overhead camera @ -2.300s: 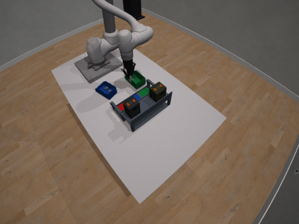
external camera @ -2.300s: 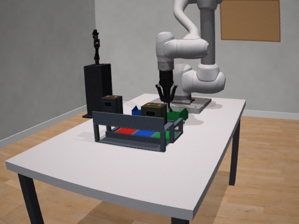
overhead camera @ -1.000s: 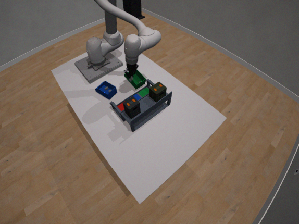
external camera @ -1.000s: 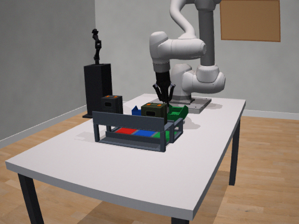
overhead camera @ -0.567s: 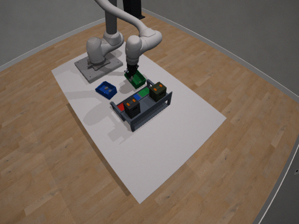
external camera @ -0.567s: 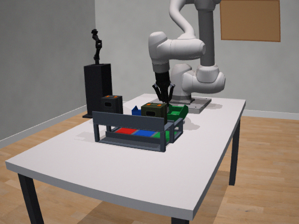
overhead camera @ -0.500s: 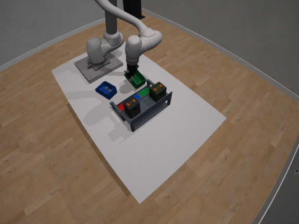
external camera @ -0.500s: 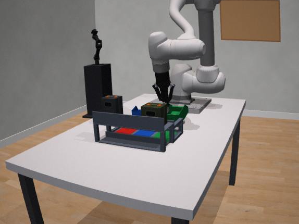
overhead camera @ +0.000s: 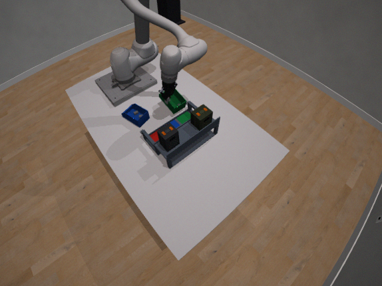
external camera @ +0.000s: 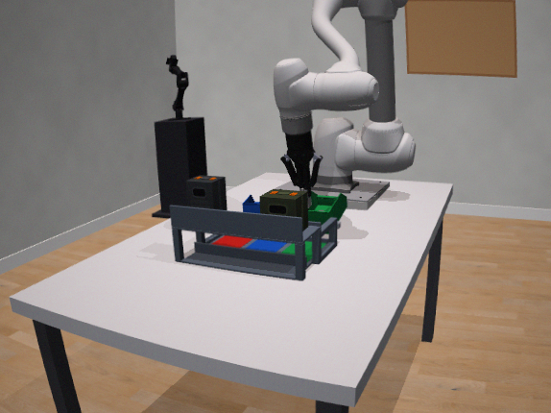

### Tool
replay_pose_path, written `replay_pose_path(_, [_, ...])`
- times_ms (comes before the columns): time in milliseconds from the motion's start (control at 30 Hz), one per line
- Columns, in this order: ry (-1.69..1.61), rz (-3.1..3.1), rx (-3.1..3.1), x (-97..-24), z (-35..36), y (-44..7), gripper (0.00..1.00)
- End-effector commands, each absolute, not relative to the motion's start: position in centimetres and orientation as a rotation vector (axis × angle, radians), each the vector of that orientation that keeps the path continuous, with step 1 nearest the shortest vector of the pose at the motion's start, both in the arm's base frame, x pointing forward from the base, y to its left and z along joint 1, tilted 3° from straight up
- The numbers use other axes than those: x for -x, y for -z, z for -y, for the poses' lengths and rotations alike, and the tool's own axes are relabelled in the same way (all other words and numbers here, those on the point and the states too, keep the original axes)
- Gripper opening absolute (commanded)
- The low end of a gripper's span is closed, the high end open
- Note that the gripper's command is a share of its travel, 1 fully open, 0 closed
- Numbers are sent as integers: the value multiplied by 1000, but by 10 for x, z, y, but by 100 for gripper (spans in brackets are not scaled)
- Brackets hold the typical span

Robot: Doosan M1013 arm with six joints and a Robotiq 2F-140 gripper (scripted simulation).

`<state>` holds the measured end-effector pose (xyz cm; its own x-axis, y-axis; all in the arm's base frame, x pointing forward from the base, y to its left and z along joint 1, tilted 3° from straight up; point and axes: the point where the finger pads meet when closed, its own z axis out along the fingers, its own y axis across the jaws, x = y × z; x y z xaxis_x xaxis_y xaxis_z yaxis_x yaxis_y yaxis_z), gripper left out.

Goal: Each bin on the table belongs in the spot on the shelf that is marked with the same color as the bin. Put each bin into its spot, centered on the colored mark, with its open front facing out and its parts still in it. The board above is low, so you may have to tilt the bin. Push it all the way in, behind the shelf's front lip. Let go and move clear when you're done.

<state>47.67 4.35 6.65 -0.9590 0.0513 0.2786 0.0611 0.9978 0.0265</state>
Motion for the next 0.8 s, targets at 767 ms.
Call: replay_pose_path(767, [51, 2859, 82, -481, -43, -66, 10])
